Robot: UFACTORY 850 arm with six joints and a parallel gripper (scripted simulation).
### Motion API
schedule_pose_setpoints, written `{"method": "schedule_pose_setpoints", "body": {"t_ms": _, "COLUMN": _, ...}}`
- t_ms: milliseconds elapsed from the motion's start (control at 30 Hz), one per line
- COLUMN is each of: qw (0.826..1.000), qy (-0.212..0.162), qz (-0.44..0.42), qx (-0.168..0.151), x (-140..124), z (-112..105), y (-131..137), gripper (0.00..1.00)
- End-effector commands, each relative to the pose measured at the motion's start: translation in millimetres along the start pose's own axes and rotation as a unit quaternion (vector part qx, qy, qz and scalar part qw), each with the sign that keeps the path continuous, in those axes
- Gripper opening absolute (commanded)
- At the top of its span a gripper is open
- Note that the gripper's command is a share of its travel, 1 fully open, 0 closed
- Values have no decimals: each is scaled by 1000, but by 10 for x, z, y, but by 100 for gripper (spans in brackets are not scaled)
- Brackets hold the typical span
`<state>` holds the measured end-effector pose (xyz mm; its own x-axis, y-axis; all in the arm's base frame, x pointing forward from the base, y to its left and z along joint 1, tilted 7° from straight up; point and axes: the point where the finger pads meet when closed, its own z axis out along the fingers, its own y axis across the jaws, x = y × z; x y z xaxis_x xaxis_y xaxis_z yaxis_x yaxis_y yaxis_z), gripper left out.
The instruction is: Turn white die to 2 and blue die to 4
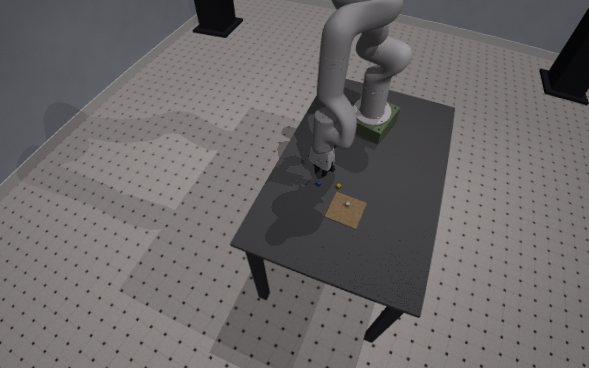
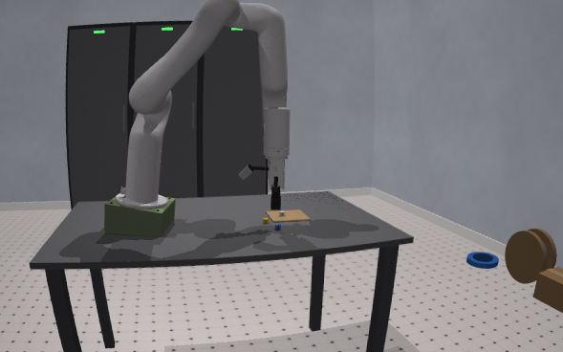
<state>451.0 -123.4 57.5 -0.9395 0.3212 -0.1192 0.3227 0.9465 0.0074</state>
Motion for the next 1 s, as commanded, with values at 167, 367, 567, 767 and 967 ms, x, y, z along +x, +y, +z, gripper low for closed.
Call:
{"method": "schedule_pose_setpoints", "body": {"t_ms": 167, "qw": 1000, "qy": -1, "qz": 0, "qx": 1, "x": -8, "z": -4, "y": 1, "gripper": 31}}
{"method": "schedule_pose_setpoints", "body": {"t_ms": 367, "qw": 1000, "qy": -1, "qz": 0, "qx": 1, "x": -8, "z": 16, "y": 0, "gripper": 31}}
{"method": "schedule_pose_setpoints", "body": {"t_ms": 567, "qw": 1000, "qy": -1, "qz": 0, "qx": 1, "x": -7, "z": 56, "y": 0, "gripper": 31}}
{"method": "schedule_pose_setpoints", "body": {"t_ms": 767, "qw": 1000, "qy": -1, "qz": 0, "qx": 1, "x": -7, "z": 166, "y": -1, "gripper": 31}}
{"method": "schedule_pose_setpoints", "body": {"t_ms": 967, "qw": 1000, "qy": -1, "qz": 0, "qx": 0, "x": -9, "z": 326, "y": -4, "gripper": 31}}
